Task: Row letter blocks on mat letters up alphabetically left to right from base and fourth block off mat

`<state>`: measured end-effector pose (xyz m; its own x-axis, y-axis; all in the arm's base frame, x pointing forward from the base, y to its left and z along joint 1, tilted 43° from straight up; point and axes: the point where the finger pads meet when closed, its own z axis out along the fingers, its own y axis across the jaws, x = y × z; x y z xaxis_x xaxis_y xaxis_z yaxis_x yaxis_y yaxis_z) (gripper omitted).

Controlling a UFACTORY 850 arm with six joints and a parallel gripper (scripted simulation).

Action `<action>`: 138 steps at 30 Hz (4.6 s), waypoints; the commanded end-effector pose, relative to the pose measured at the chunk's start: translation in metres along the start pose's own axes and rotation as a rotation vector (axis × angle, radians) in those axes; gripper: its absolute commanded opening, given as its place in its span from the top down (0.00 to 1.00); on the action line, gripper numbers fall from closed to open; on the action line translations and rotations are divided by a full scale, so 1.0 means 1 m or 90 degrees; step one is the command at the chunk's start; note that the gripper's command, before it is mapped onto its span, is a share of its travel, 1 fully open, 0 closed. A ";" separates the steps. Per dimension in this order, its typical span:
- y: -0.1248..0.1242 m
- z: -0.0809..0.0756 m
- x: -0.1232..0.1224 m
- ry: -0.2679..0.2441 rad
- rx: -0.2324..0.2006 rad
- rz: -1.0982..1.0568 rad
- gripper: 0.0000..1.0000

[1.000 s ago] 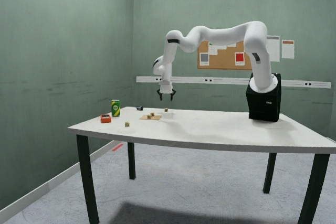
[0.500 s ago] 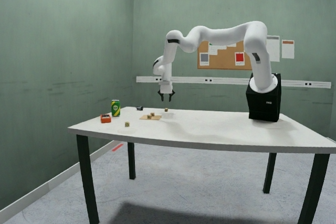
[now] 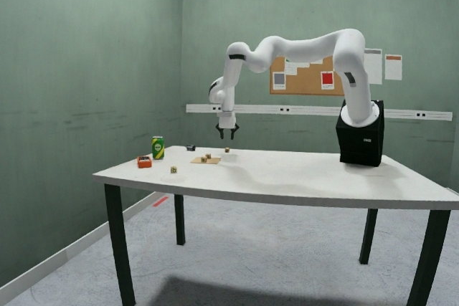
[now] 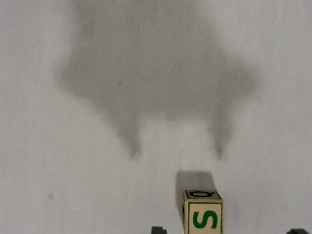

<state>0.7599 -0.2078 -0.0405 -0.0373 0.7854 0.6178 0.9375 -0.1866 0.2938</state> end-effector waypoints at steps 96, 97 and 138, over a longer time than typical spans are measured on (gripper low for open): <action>0.000 0.077 -0.001 0.000 -0.001 -0.001 0.36; 0.000 0.077 -0.001 0.000 -0.001 -0.001 0.36; 0.000 0.077 -0.001 0.000 -0.001 -0.001 0.57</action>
<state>0.7863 -0.1618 -0.0980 -0.0377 0.7856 0.6176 0.9374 -0.1864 0.2943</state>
